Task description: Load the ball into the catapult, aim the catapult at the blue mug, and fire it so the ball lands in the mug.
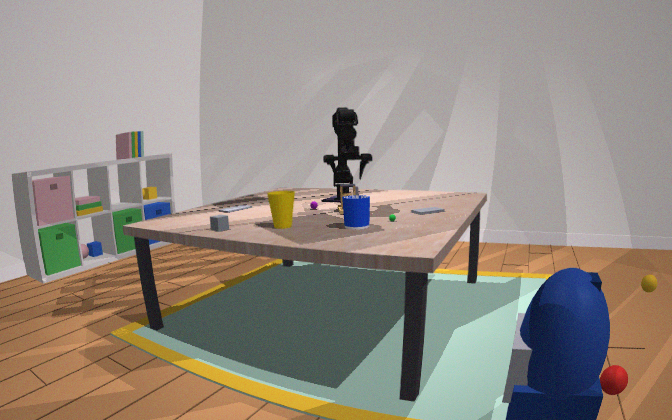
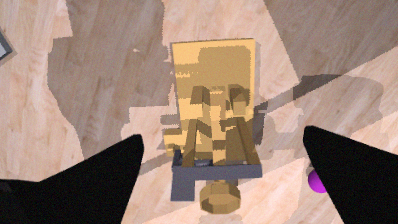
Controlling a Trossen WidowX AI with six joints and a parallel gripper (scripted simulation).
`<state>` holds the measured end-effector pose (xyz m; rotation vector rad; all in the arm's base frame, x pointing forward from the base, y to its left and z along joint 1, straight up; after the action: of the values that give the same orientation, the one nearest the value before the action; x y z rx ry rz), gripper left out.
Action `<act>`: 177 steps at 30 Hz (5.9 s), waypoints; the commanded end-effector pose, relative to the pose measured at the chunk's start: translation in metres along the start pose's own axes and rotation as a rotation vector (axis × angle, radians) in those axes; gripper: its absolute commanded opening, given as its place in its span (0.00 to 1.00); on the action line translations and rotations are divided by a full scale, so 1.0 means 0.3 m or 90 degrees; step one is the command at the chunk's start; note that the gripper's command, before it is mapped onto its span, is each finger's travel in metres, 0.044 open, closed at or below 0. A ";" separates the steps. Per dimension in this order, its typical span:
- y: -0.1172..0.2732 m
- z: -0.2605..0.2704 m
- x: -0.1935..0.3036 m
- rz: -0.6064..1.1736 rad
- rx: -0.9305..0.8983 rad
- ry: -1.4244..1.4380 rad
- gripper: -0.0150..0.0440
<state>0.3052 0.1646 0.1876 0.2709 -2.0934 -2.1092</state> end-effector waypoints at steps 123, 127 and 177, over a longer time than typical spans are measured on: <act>-0.057 -0.399 0.317 0.070 0.017 -0.195 0.25; -0.074 -0.345 0.317 0.094 0.023 -0.150 0.25; -0.222 -0.101 0.376 0.208 0.056 0.002 0.25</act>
<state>0.2039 0.1092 0.1181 -0.0563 -2.0669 -1.8295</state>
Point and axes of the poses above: the point midway between the two fingers, 35 mm back from their tips, its own y axis back along the fingers, its own z axis across the jaws, x = y × z, the point moved 2 cm from there along y, back along the fingers, and after that the axes turned 15 degrees about -y, right-handed, at the moved point
